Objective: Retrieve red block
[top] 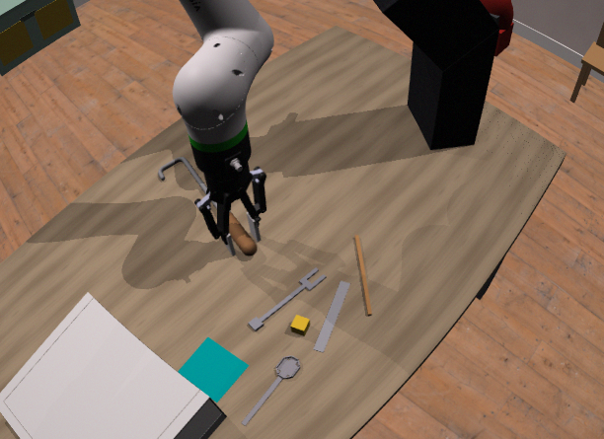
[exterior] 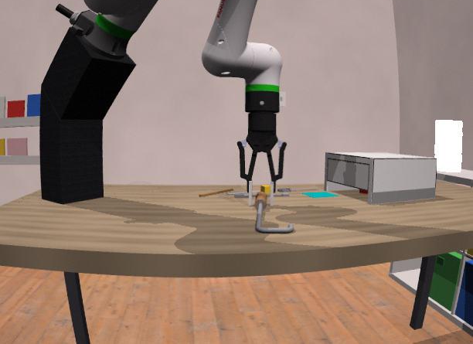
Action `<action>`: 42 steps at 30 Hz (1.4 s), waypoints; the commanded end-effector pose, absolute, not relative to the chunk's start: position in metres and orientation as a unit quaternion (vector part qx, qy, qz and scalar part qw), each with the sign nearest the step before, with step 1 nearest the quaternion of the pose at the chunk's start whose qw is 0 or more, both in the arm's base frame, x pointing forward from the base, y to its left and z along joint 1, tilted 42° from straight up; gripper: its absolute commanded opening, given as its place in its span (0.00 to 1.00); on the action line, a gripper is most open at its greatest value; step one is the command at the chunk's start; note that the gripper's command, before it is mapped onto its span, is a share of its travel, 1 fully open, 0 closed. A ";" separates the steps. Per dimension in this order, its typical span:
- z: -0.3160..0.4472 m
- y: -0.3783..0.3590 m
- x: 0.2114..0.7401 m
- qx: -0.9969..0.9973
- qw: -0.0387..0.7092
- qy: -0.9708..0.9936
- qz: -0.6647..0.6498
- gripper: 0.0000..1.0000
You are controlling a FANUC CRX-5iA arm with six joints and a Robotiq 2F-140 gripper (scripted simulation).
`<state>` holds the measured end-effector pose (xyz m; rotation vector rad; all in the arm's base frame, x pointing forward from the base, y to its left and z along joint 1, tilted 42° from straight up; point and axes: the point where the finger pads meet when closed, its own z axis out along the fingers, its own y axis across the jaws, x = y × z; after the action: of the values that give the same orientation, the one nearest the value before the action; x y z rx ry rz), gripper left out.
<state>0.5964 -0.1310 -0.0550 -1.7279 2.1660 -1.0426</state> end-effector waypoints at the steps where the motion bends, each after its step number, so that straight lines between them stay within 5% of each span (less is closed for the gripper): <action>1: -0.055 -0.131 0.596 -0.581 0.091 0.729 -0.351 0.33; 24: -0.055 -0.131 0.596 -0.581 0.091 0.729 -0.351 0.33; 25: -0.055 -0.131 0.596 -0.581 0.091 0.729 -0.351 0.00; 42: -0.055 -0.131 0.596 -0.581 0.091 0.729 -0.351 0.00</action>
<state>0.5965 -0.1310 -0.0549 -1.7279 2.1659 -1.0427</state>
